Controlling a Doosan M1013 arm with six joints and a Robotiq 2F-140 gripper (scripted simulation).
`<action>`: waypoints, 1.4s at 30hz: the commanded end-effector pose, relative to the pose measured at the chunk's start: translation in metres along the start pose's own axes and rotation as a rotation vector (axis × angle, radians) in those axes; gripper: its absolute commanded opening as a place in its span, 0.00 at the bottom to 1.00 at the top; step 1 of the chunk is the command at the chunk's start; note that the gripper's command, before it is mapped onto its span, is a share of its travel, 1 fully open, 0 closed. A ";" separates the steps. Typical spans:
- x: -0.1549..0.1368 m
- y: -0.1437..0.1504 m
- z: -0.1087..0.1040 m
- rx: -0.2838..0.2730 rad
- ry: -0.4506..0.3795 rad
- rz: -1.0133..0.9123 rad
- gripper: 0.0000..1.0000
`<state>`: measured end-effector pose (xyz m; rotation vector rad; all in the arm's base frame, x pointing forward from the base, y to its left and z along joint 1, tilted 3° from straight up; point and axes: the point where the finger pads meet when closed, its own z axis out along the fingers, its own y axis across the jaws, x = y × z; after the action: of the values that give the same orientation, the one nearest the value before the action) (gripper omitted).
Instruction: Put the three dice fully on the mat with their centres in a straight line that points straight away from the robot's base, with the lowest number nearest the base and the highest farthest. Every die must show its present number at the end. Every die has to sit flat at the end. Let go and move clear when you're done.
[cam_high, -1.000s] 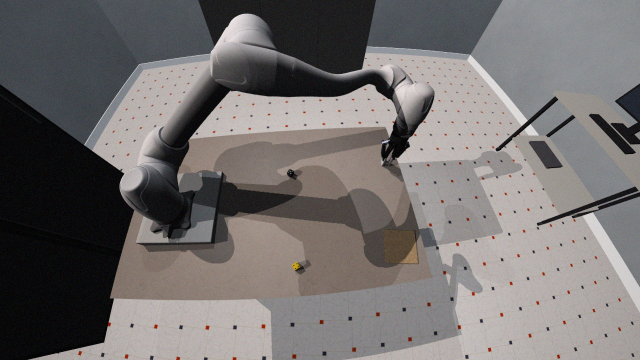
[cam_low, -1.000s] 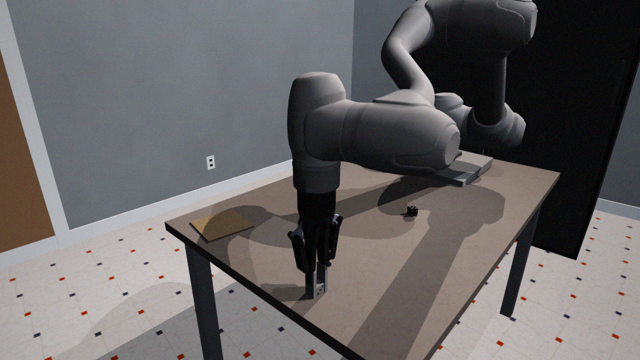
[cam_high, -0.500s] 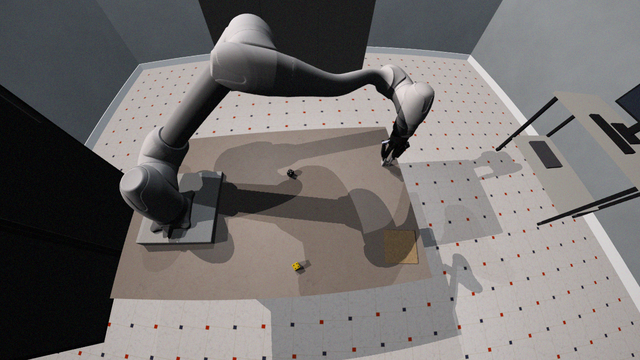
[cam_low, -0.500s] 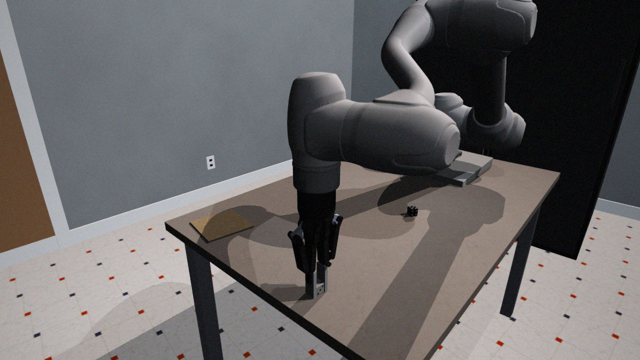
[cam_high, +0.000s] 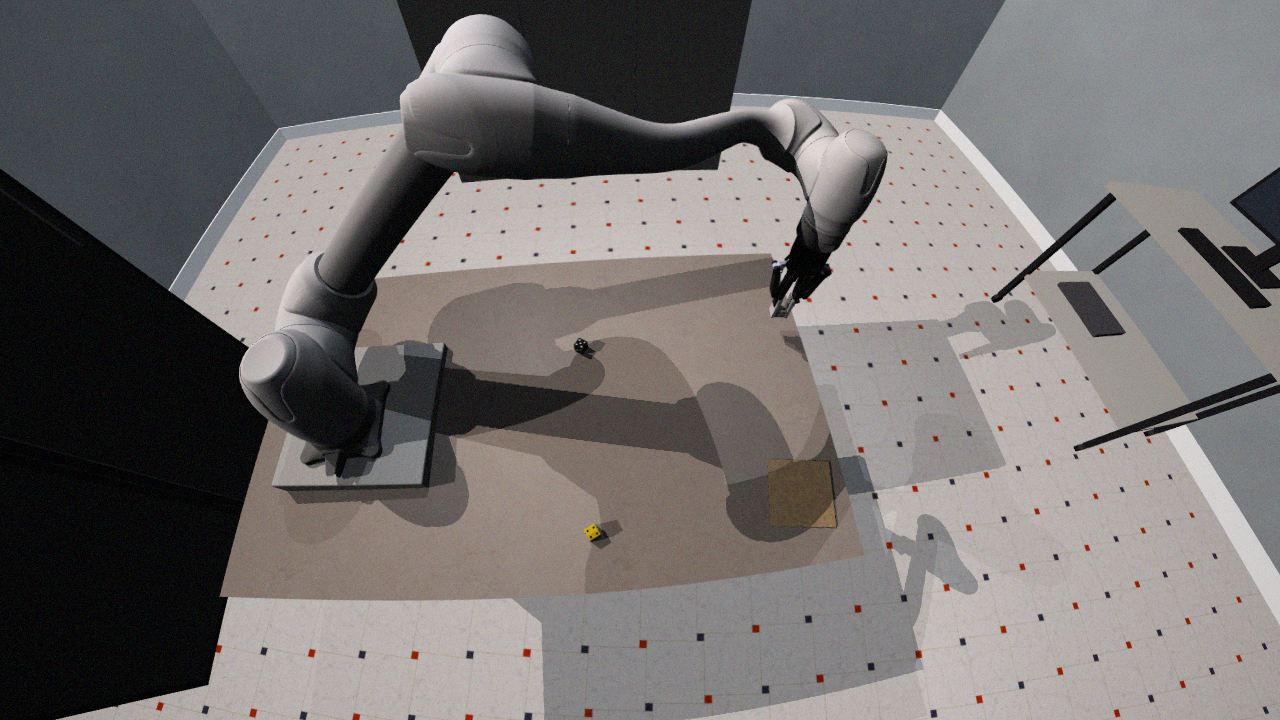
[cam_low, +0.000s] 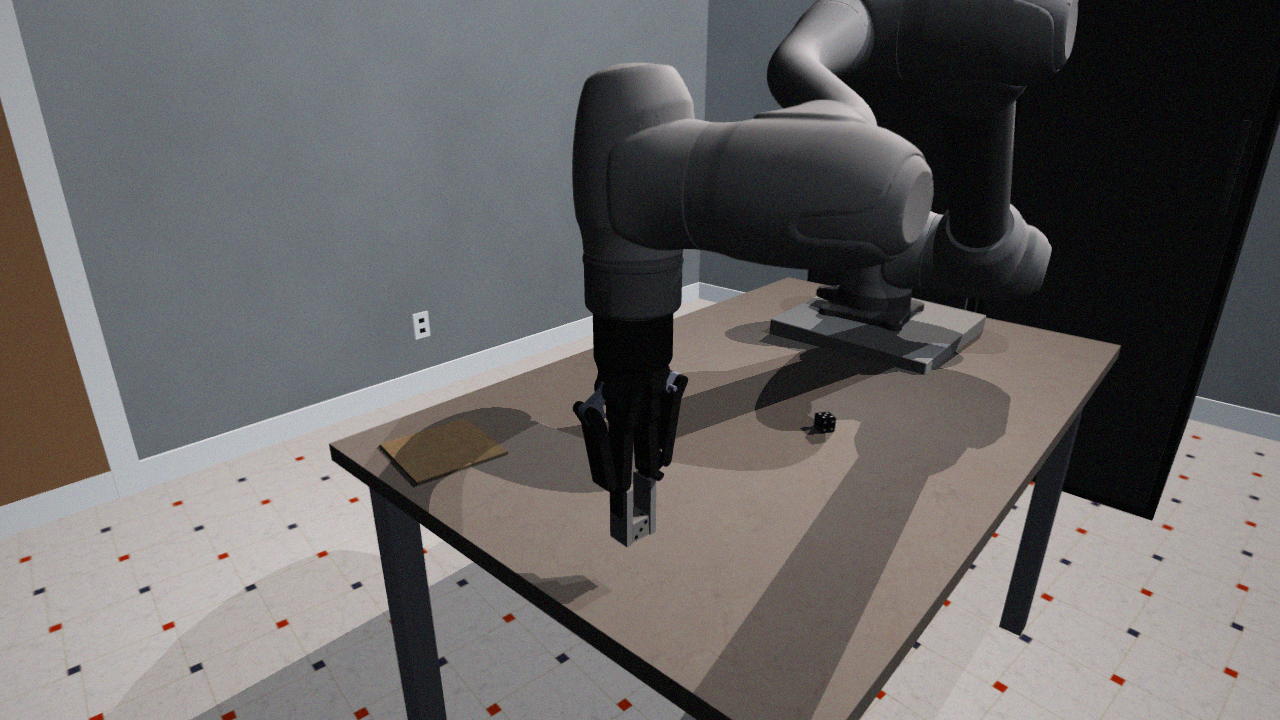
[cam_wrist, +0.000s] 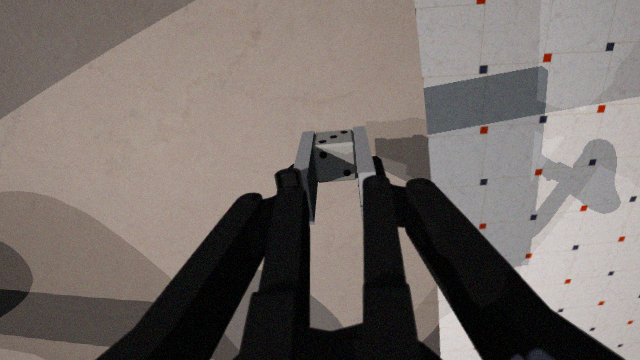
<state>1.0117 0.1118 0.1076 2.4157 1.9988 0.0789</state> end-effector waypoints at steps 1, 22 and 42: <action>0.000 0.000 -0.027 -0.001 0.001 0.000 0.21; -0.096 0.008 -0.038 -0.001 0.000 0.027 0.21; -0.311 -0.010 -0.040 -0.001 0.001 0.083 0.21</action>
<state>0.9575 -0.1480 0.1359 2.4886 1.9123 0.0753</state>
